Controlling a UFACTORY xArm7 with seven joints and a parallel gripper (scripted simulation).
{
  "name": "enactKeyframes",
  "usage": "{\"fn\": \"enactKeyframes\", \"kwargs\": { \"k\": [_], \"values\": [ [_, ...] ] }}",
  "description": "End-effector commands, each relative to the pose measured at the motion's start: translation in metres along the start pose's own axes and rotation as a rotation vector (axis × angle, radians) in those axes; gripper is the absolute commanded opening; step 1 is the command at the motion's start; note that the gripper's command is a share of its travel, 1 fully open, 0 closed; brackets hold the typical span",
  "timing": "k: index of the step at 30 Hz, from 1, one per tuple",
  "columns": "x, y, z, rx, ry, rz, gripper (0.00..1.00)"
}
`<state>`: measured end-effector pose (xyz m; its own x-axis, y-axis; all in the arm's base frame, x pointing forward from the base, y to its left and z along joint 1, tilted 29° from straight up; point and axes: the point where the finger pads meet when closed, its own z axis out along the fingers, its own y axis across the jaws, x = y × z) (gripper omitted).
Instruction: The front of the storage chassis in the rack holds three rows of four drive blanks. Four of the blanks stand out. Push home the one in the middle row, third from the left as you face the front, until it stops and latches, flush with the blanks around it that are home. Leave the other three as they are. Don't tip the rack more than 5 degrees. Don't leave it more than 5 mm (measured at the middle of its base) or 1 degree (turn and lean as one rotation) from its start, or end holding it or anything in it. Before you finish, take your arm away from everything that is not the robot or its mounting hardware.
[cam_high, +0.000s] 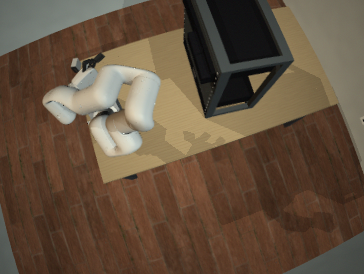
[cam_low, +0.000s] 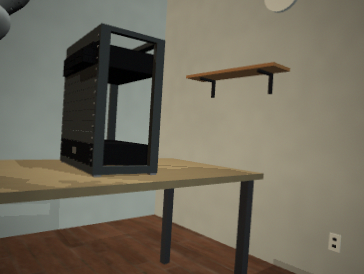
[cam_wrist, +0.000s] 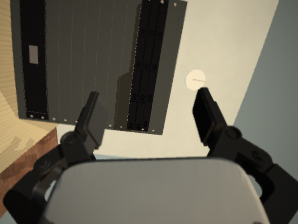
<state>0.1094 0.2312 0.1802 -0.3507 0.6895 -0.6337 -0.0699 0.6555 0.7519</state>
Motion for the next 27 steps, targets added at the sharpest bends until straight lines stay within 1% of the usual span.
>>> {"fn": "enactKeyframes", "kwargs": {
  "k": [1, 4, 6, 13, 20, 21, 23, 27],
  "values": [
    [-0.013, 0.0, 0.018, 0.01, -0.07, 0.038, 1.0],
    [-0.025, -0.001, 0.029, 0.015, -0.124, 0.062, 1.0],
    [-0.025, -0.001, 0.029, 0.015, -0.124, 0.062, 1.0],
    [-0.051, -0.006, 0.05, 0.024, -0.239, 0.11, 1.0],
    [-0.075, -0.012, 0.065, 0.029, -0.335, 0.145, 1.0],
    [-0.078, -0.013, 0.067, 0.029, -0.347, 0.15, 1.0],
    [-0.078, -0.013, 0.067, 0.029, -0.347, 0.15, 1.0],
    [-0.09, -0.016, 0.073, 0.03, -0.393, 0.165, 1.0]
  ]
}}
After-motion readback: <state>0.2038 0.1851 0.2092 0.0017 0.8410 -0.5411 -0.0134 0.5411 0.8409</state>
